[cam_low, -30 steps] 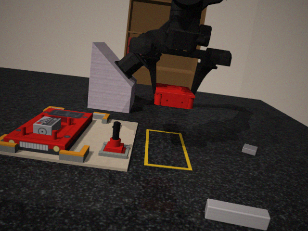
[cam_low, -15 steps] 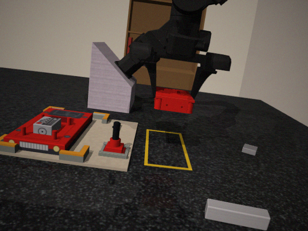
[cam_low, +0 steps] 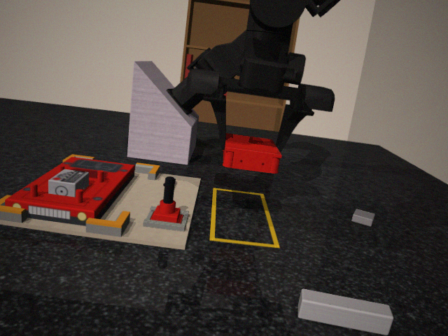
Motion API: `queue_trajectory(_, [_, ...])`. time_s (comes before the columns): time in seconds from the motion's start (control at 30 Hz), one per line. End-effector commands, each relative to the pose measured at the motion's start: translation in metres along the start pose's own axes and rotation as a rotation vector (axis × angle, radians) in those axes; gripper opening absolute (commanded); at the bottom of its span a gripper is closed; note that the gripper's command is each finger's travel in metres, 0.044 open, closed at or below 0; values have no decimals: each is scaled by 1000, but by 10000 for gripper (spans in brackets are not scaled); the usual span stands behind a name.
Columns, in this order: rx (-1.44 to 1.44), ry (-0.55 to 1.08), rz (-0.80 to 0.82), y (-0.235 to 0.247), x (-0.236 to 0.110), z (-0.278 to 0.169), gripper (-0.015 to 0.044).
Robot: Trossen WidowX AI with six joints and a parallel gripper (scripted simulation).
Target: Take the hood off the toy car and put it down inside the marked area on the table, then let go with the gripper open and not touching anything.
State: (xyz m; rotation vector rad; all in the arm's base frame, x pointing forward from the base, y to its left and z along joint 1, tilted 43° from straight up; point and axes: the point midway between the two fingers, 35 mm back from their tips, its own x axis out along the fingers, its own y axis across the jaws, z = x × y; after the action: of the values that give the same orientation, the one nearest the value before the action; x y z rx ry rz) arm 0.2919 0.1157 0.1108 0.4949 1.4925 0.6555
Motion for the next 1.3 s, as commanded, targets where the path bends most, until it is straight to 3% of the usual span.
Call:
queue_trajectory(0.0, [5, 0, 3, 0, 3, 0, 0])
queue_trajectory(1.27, [5, 0, 4, 1, 30, 0, 0])
